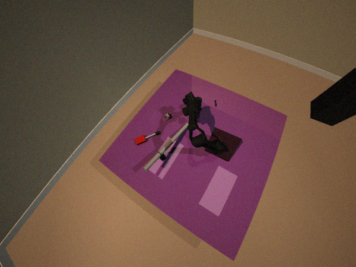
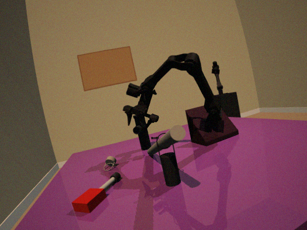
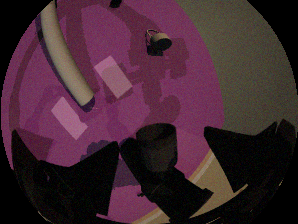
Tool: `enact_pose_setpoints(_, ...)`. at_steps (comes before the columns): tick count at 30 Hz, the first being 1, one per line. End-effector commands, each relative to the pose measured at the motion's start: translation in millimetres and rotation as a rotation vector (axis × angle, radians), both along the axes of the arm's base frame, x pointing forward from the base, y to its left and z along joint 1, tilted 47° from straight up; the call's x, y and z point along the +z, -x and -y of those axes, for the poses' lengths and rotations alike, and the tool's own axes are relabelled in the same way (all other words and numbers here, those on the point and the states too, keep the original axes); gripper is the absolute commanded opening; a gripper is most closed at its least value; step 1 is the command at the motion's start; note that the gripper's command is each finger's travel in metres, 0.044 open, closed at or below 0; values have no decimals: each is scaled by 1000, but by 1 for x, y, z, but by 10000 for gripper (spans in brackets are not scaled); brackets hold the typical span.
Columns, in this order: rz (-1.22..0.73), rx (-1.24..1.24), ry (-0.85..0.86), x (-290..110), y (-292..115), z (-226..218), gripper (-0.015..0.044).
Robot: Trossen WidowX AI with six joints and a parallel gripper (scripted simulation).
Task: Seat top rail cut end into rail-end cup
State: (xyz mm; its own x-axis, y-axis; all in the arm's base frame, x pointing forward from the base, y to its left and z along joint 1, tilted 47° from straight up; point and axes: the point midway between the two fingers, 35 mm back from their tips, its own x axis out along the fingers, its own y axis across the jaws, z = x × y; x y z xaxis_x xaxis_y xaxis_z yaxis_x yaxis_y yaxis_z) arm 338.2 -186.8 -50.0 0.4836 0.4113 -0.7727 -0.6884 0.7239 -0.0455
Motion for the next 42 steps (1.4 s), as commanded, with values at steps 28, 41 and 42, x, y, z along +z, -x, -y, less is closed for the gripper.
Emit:
enact_pose_setpoints(28,-8,-2,-8,-34,-17,-20,335)
enact_pose_setpoints(41,0,5,-7,-33,-16,-20,53)
enact_pose_setpoints(42,6,11,-6,-33,-15,-20,26)
